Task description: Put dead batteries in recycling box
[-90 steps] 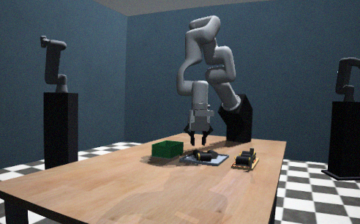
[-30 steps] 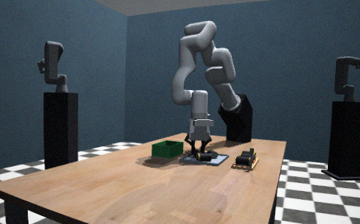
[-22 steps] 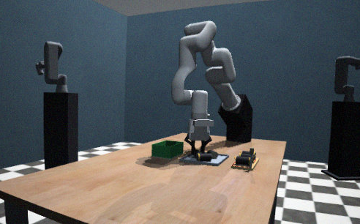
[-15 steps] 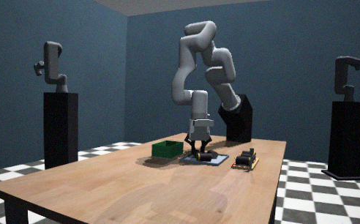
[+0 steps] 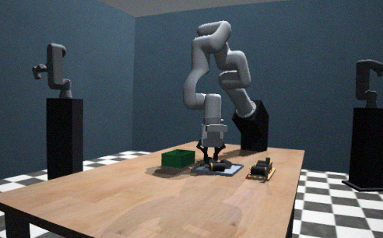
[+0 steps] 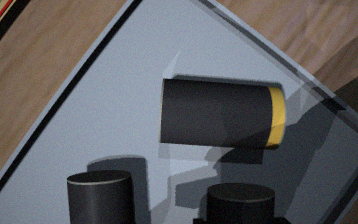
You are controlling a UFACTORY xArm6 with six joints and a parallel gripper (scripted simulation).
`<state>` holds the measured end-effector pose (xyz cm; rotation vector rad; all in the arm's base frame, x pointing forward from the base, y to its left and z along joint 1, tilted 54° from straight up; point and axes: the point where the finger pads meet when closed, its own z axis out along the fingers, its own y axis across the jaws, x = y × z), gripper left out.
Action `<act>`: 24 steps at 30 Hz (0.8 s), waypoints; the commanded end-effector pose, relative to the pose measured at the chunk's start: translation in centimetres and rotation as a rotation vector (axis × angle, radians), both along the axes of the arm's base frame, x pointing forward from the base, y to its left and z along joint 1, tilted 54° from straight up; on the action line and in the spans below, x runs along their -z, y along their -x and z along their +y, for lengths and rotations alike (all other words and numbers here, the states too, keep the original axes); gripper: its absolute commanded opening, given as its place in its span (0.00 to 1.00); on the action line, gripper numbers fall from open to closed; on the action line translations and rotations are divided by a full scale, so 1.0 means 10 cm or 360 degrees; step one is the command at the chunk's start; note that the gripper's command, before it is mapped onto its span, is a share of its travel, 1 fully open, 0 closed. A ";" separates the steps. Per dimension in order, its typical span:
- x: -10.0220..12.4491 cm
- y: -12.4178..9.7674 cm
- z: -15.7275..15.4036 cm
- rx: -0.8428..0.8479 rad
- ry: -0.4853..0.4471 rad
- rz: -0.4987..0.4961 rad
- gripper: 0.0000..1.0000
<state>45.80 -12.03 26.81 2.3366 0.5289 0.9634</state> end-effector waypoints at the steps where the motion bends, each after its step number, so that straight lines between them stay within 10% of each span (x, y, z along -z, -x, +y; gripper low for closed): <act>1: -0.10 0.10 0.05 -0.0001 -0.0002 0.0006 0.28; 24: -0.24 0.27 0.13 -0.0001 -0.0002 0.0006 0.28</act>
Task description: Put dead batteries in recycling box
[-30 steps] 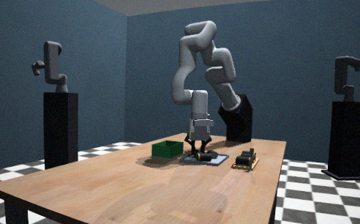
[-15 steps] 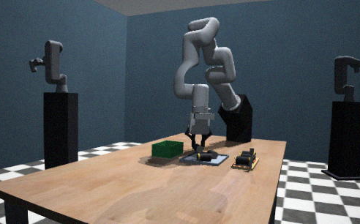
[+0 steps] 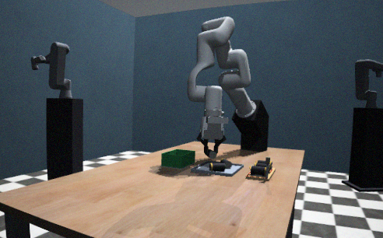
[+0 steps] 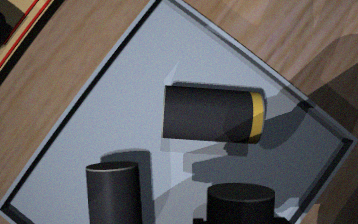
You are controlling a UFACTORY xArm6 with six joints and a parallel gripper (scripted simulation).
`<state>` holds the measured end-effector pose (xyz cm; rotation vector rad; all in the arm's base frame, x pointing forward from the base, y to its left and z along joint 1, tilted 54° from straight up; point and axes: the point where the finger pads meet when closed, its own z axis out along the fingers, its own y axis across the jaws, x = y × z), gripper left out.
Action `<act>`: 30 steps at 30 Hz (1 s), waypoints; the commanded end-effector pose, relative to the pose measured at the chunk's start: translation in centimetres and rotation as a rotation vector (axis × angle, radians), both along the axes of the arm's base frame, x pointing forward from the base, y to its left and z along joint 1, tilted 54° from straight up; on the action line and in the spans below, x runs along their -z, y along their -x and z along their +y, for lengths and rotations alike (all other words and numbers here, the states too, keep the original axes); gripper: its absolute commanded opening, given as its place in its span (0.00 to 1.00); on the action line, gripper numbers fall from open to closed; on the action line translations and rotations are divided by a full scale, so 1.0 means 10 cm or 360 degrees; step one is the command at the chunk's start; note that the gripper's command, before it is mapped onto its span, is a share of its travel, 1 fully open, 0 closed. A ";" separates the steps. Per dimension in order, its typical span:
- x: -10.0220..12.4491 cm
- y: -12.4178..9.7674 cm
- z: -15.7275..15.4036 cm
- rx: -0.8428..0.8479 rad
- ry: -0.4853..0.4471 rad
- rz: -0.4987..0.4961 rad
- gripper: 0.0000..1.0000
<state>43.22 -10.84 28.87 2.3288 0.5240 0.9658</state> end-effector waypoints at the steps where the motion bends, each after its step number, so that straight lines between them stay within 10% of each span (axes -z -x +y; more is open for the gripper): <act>1: -0.04 0.03 0.02 -0.0007 -0.0011 0.0015 0.28; 13: -0.45 0.53 0.25 -0.0007 -0.0011 0.0015 0.28; 30: -0.48 0.57 0.27 -0.0068 0.0065 0.0051 0.28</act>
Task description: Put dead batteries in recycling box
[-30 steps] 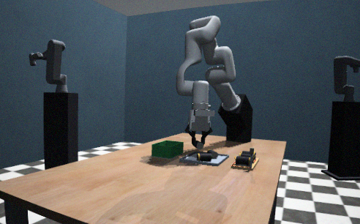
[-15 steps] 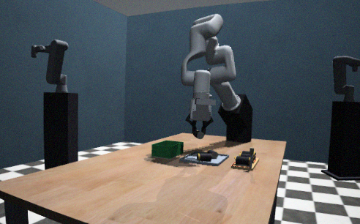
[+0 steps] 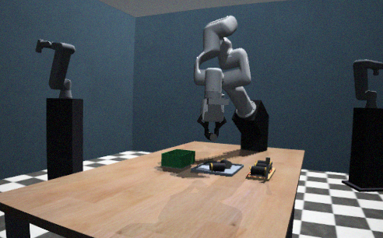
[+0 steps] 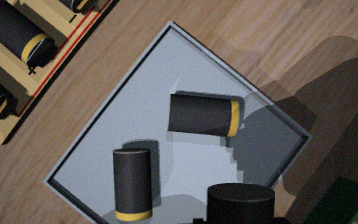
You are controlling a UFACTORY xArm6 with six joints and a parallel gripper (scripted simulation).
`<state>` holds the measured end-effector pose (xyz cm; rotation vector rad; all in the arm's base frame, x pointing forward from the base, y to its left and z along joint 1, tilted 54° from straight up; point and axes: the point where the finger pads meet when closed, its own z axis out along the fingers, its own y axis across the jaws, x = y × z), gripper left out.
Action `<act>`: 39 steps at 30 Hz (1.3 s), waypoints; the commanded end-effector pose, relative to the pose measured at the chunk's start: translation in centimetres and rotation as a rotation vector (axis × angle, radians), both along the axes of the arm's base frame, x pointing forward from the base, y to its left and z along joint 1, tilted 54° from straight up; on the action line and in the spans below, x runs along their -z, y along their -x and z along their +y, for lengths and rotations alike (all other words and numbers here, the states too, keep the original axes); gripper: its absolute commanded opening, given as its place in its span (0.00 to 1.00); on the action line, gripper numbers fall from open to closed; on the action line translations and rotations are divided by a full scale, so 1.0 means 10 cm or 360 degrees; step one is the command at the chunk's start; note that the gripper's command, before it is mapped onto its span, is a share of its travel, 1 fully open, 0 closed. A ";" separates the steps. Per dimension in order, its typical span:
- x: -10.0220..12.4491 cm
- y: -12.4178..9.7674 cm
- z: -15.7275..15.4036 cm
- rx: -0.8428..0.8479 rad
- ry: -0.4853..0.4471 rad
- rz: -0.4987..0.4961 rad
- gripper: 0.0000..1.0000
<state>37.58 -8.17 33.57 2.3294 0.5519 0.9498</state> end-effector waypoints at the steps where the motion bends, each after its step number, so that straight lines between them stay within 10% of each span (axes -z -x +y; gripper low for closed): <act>1: -0.01 0.00 0.00 -0.0045 0.0050 0.0024 0.28; 28: -0.01 0.00 0.00 -0.0778 0.0953 0.0443 0.28; 39: -0.01 0.00 0.00 -0.0867 0.1062 0.0494 0.28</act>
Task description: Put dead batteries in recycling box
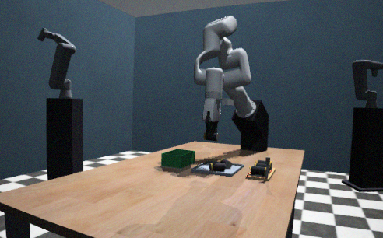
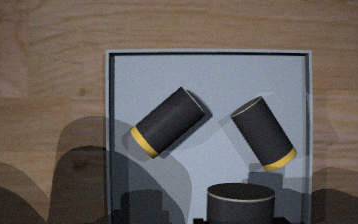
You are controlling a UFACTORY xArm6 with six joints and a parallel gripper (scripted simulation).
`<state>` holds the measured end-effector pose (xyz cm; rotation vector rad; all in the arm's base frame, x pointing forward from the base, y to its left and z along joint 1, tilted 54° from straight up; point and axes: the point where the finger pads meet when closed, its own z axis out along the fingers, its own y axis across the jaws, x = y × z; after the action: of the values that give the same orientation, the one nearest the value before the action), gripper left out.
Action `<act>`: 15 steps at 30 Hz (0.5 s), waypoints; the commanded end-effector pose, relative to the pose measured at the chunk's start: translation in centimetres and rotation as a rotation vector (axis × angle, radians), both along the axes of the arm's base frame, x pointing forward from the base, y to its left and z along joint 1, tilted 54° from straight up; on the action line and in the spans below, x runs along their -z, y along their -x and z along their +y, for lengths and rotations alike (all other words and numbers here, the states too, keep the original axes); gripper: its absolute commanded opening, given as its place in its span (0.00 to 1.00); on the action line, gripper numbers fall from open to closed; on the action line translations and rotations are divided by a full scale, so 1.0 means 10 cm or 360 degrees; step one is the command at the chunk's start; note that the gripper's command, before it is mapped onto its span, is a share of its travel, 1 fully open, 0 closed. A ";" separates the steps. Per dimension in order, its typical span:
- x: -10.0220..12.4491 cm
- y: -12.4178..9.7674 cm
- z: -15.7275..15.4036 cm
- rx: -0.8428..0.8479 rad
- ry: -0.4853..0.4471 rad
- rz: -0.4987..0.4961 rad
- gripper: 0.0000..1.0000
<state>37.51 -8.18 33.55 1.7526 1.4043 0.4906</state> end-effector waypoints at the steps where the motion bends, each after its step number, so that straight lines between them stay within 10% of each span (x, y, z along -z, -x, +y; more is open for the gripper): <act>1: -0.02 0.00 0.00 -0.0041 0.0012 0.0015 0.28; 15: -0.03 0.00 -0.03 -0.0041 0.0012 0.0015 0.28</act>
<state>37.48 -8.35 33.61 1.7371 1.4360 0.4884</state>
